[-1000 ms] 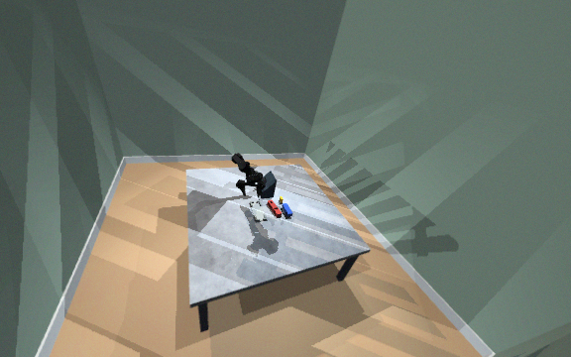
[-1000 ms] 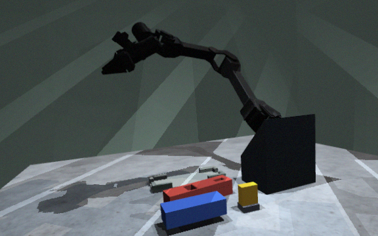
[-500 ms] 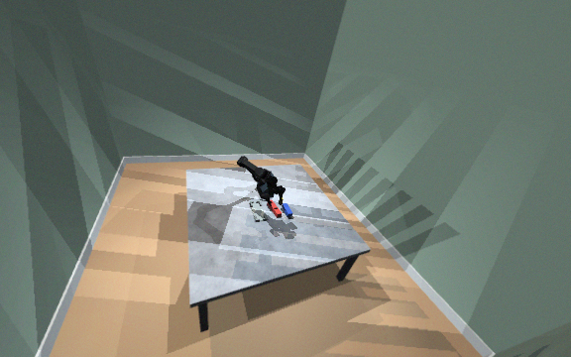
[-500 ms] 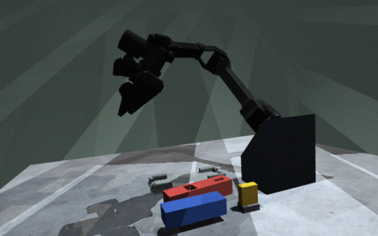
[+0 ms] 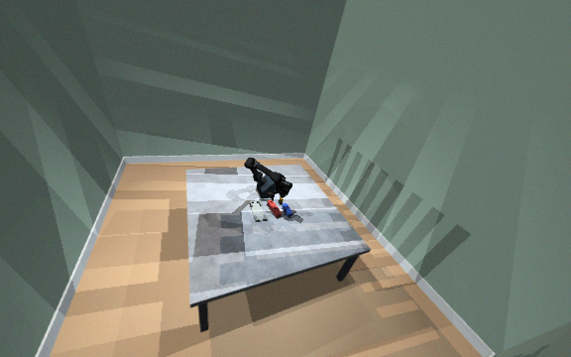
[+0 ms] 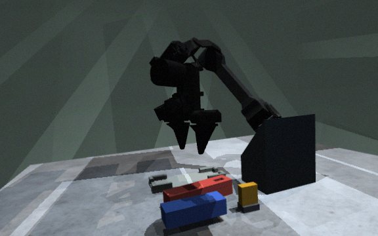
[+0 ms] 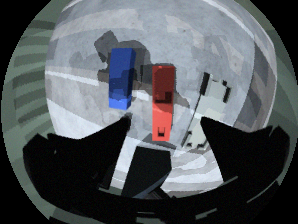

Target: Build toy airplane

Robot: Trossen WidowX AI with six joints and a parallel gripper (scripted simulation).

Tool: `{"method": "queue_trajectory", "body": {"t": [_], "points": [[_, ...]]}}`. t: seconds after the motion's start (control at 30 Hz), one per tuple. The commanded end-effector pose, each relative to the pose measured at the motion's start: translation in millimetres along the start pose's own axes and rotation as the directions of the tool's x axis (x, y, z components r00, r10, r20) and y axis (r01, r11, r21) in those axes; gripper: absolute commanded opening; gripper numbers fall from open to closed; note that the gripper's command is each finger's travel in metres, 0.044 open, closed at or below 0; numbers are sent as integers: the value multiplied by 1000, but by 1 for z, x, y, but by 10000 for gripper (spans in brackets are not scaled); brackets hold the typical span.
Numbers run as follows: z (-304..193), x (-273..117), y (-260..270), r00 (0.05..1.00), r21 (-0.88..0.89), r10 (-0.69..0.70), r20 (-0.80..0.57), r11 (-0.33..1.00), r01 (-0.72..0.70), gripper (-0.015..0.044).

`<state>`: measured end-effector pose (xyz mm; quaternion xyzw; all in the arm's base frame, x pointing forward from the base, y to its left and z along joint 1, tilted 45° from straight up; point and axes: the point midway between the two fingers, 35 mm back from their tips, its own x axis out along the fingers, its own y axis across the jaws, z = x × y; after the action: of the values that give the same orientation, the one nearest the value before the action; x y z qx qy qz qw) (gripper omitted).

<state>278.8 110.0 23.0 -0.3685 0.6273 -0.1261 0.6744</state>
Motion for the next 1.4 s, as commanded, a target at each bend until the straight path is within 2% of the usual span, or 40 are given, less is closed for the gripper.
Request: {"method": "queue_trajectory", "body": {"t": [0.0,0.17,0.27,0.33,1.37], "points": [[-16,7,1,997,19,-46,-57,999,47,440],[-16,10,1,997,19,-46,-56,999,47,440],[-17,48,-1,997,20,-47,-56,999,48,440],[-19,60,-2,997,20,-48,-56,999,50,440],[-21,103,-4,997,20,-50,-56,999,51,440]]}}
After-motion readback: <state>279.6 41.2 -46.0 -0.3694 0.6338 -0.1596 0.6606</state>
